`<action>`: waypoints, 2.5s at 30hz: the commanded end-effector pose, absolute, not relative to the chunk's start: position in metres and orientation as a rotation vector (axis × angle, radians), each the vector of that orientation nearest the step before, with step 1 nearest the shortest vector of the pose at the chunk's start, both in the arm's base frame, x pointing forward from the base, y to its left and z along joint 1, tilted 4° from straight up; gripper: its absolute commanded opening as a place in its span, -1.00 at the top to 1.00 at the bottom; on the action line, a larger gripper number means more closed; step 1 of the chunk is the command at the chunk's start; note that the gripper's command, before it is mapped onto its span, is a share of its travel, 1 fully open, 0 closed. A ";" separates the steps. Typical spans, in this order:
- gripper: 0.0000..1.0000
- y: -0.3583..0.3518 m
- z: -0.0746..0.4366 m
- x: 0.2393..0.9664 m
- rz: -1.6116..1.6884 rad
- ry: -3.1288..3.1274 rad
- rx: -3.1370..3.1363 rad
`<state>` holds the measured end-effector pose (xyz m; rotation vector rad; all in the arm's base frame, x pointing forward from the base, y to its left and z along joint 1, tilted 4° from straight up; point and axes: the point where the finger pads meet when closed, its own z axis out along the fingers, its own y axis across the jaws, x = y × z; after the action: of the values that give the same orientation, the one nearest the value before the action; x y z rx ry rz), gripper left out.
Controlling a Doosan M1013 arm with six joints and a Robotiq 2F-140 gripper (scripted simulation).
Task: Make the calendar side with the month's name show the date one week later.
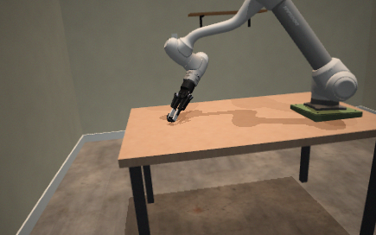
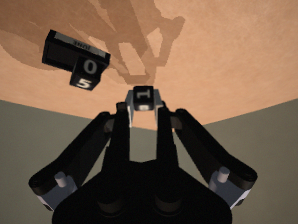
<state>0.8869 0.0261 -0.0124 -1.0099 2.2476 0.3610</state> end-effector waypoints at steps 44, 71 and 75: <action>0.51 0.025 -0.026 0.886 0.361 2.247 -1.010; 0.51 0.025 -0.029 0.886 0.361 2.247 -1.010; 0.51 0.025 -0.029 0.886 0.361 2.247 -1.010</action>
<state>0.8862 0.0250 -0.0292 -1.0099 2.2474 0.3610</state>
